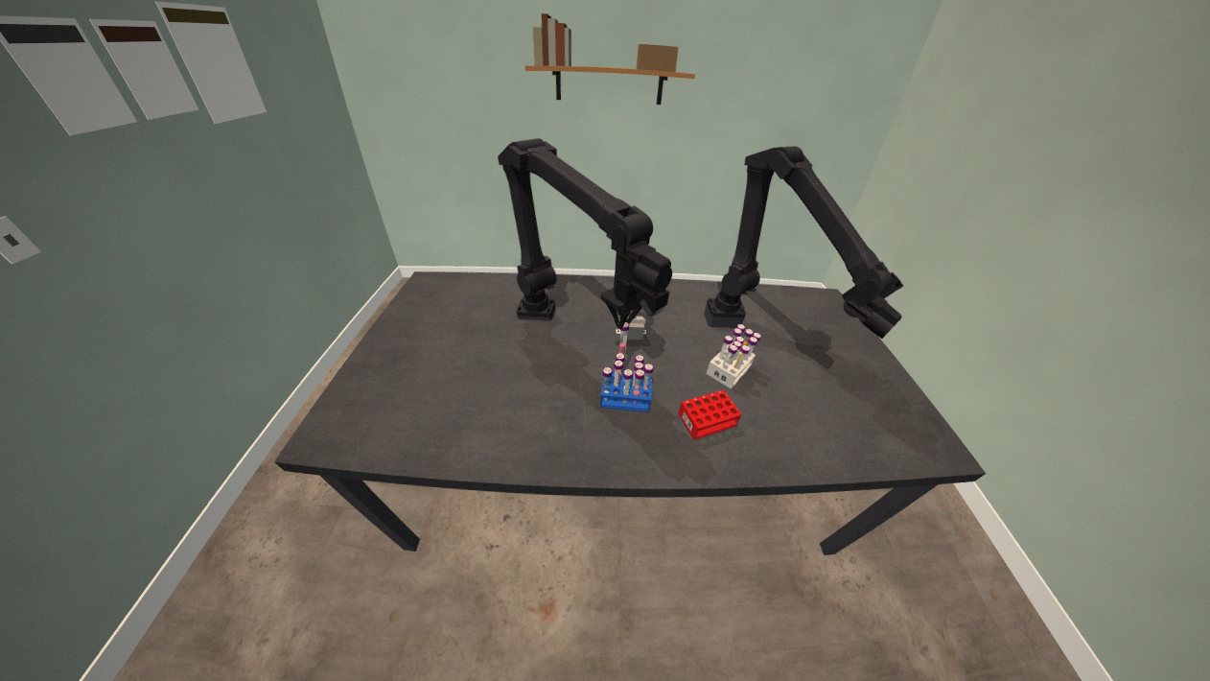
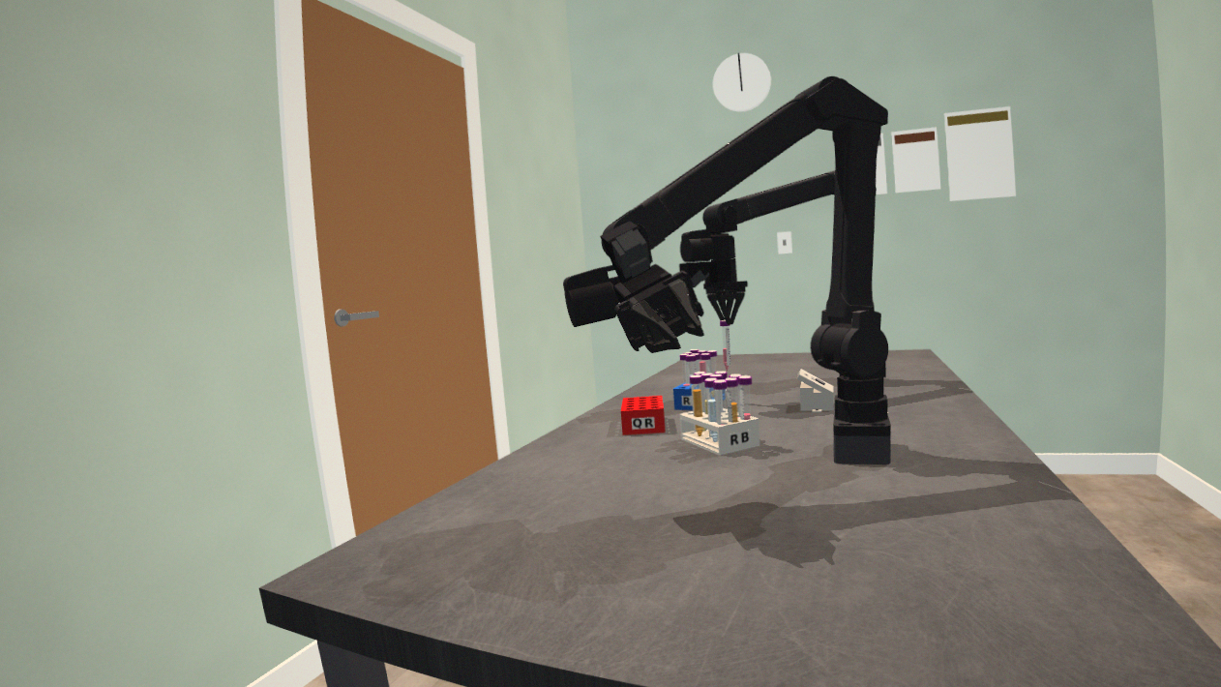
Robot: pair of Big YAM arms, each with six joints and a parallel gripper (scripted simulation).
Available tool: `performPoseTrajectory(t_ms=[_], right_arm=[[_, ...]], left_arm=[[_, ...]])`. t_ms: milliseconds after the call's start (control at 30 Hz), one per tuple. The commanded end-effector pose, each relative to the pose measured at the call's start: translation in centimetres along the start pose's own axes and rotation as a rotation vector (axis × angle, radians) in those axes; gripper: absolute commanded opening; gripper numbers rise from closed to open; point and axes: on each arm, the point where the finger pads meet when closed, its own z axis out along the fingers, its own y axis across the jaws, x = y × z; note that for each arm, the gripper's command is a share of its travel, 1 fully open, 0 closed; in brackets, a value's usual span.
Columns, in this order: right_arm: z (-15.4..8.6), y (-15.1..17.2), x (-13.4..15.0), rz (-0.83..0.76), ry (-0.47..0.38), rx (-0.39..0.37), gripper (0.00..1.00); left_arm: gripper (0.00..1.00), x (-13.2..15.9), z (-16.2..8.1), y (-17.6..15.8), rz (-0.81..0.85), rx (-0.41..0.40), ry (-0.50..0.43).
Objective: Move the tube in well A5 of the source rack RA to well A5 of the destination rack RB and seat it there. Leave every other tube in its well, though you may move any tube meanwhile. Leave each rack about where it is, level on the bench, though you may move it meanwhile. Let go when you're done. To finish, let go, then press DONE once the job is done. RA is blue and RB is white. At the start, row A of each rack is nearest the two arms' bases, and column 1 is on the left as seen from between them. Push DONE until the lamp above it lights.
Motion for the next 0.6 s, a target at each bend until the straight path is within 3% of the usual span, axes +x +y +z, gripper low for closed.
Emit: performPoseTrajectory(t_ms=[0,567], right_arm=[[-1.9,0.7,-3.0,0.017,-0.051,-0.003,0.0],[-1.6,3.6,-6.7,0.02,-0.039,-0.004,0.0]], left_arm=[[0.3,-1.2,-0.3,-0.4,-0.029,0.008,-0.003],[0.3,-1.2,-0.3,-0.4,-0.029,0.008,-0.003]])
